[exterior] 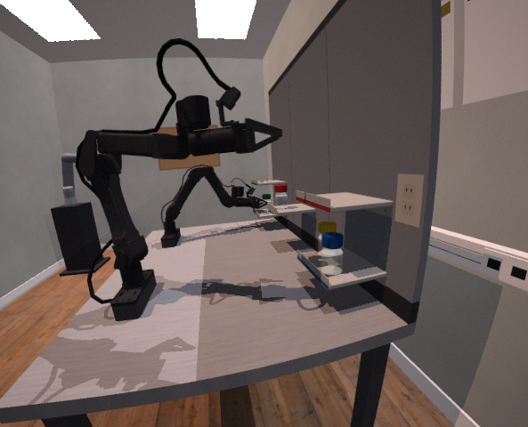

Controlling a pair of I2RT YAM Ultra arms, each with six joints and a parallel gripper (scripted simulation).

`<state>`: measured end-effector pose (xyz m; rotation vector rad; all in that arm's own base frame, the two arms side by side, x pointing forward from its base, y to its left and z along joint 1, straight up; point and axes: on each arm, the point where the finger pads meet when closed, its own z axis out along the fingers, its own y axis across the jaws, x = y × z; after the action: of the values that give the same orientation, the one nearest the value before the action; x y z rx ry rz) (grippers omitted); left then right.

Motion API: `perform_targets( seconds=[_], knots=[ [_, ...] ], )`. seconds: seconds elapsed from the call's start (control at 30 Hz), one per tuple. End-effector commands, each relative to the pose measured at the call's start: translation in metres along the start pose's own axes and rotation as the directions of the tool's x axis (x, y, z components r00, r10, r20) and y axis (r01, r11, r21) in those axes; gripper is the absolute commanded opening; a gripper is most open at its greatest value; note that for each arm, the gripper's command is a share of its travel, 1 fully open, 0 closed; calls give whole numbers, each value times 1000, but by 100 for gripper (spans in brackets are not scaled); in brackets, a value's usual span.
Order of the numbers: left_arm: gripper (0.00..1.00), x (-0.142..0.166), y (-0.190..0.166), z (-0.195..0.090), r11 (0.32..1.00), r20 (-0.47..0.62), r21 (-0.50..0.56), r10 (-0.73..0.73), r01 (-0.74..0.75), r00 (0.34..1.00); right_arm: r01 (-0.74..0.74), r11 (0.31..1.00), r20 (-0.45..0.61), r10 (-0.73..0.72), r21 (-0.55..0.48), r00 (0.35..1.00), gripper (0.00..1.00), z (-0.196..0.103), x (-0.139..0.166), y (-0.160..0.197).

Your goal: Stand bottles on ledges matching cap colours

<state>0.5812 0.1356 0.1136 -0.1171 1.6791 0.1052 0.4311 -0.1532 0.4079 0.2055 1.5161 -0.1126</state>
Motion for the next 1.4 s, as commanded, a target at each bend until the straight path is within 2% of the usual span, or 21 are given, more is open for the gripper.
perform_targets(
  seconds=[0.0,0.5,0.7,1.0,1.27,1.37],
  knots=[
    [50,18,18,-11,999,-66,-53,-13,10,998,5,1000,29,-5,0,1000,100,-4,-16,2],
    [50,25,22,-37,998,-77,-55,-11,6,997,5,1000,29,-5,0,1000,100,-4,-16,2],
    [50,20,18,-43,999,-58,-34,-6,4,998,5,1000,29,-5,0,1000,100,-4,-16,2],
    [50,-7,3,-50,1000,33,18,11,-12,999,6,1000,32,-6,15,999,100,-4,-17,-1],
    [50,-4,3,-50,1000,20,18,8,-8,1000,15,999,66,-18,44,998,100,-13,-14,21],
    [50,-4,3,-50,1000,20,18,8,-8,1000,8,1000,77,-10,28,997,100,-22,-4,60]
  ],
)
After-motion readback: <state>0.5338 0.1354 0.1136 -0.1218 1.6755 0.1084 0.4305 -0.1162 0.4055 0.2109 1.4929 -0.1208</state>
